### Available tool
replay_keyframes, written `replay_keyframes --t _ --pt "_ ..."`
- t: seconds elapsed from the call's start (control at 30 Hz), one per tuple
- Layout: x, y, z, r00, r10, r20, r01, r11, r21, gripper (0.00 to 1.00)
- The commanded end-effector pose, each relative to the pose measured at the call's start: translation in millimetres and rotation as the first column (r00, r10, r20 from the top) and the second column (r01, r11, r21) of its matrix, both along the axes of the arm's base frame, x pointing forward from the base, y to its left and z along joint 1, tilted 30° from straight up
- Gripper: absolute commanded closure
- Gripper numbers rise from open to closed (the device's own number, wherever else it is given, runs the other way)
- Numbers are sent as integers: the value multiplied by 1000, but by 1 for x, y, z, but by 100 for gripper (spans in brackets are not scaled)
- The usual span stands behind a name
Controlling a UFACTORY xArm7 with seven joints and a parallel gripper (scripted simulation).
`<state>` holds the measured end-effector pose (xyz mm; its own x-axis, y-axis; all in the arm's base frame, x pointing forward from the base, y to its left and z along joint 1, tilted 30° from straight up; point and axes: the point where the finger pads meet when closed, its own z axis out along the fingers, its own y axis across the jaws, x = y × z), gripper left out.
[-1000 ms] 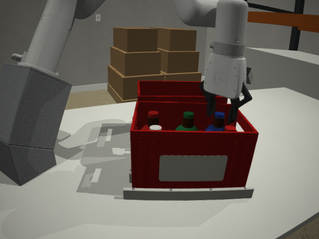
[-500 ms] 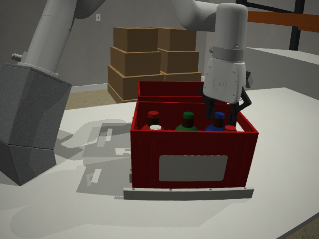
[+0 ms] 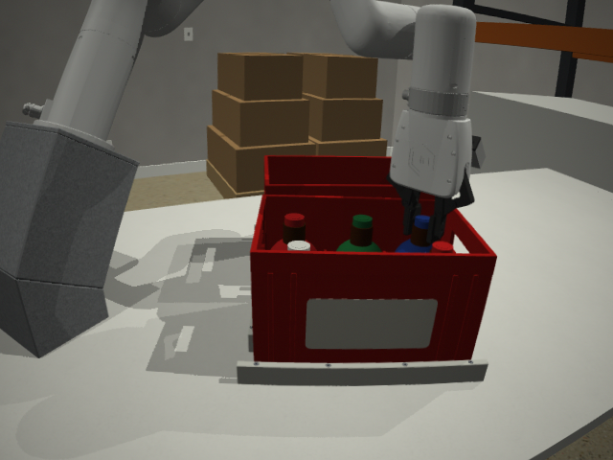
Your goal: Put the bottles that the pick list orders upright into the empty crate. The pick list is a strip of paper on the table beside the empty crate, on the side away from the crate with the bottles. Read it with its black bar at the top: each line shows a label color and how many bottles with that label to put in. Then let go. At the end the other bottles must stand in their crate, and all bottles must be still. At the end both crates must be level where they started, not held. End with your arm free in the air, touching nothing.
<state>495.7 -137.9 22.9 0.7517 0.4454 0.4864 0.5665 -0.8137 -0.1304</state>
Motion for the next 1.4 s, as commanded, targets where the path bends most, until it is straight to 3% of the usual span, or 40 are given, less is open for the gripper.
replay_keyframes --t 0.0,1.37 --pt "1 -3 2 1000 -5 5 5 1000 -4 100" --pt "-2 -7 10 1000 -5 5 5 1000 -4 100"
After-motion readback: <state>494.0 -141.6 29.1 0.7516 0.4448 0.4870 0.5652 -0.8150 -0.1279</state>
